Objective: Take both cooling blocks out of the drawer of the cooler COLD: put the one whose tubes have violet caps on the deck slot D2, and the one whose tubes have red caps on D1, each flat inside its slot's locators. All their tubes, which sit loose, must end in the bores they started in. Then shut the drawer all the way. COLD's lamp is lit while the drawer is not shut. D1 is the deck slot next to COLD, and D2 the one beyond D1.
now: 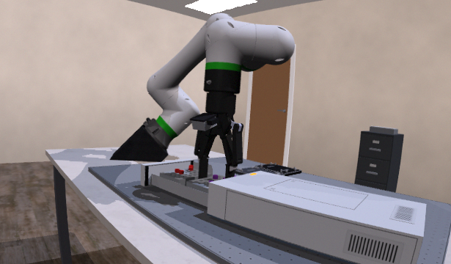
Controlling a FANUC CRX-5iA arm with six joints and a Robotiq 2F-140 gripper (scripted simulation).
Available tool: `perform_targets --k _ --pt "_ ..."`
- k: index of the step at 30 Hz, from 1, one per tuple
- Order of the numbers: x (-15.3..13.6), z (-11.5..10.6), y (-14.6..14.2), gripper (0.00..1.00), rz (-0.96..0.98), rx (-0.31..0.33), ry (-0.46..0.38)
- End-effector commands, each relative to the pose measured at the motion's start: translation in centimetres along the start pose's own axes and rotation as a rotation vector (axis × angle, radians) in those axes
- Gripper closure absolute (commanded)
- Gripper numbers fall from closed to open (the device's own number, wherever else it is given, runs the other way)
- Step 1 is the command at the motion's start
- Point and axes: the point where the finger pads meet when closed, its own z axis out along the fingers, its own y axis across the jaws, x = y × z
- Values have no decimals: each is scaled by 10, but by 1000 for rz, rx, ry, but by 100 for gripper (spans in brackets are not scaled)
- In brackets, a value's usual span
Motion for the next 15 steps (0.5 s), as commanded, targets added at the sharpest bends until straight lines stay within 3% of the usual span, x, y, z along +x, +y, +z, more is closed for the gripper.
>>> perform_targets --k 1,15 --pt "0 -2 0 90 0 1 2" --pt "0 -6 0 90 0 1 2"
